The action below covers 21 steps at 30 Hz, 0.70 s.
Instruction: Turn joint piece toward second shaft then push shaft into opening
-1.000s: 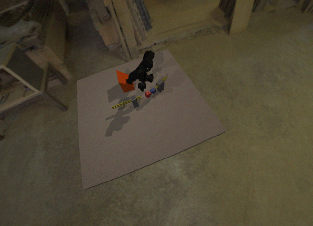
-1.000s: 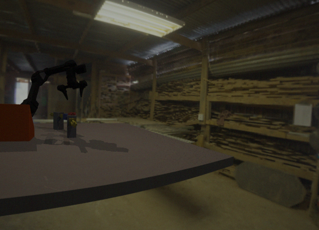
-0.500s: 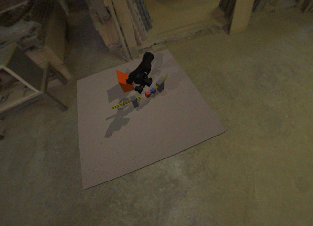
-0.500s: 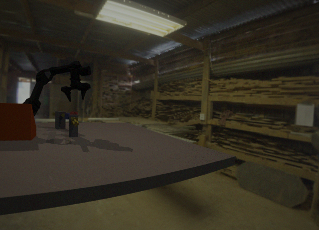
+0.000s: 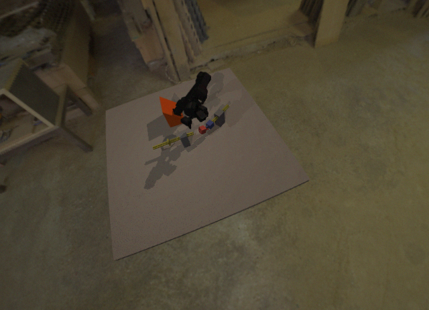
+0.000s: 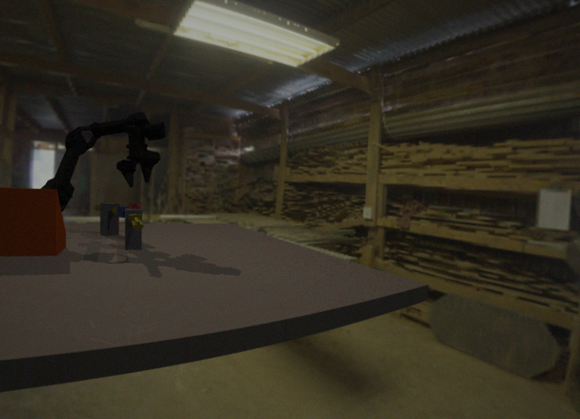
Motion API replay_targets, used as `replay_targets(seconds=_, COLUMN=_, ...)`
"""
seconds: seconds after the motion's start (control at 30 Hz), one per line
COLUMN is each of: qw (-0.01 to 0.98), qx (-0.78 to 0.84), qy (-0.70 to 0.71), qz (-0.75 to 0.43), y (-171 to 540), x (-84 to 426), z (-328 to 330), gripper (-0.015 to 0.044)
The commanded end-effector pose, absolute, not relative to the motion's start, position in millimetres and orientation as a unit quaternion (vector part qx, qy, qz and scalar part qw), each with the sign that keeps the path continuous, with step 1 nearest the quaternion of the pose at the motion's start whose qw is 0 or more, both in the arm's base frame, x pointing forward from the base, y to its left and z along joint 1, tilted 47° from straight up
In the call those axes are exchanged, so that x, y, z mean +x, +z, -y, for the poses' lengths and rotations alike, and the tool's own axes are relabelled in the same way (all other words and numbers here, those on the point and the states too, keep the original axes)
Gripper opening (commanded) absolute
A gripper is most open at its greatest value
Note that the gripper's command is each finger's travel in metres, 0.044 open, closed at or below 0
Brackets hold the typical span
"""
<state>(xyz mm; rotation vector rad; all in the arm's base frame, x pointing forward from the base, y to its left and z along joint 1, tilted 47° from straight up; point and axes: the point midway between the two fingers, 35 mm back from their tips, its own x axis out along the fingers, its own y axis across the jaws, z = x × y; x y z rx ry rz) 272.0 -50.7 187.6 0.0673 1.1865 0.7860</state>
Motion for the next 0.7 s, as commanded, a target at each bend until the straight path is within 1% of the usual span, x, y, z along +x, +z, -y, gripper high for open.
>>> replay_targets(seconds=0.0, qw=0.753, qx=0.07, qy=0.331, qz=-0.564, y=186.1, x=272.2, z=50.2, gripper=0.044)
replay_targets(seconds=0.67, qw=0.7, qx=0.278, qy=0.155, qz=-0.639, y=182.1, x=272.9, z=46.0, gripper=0.044)
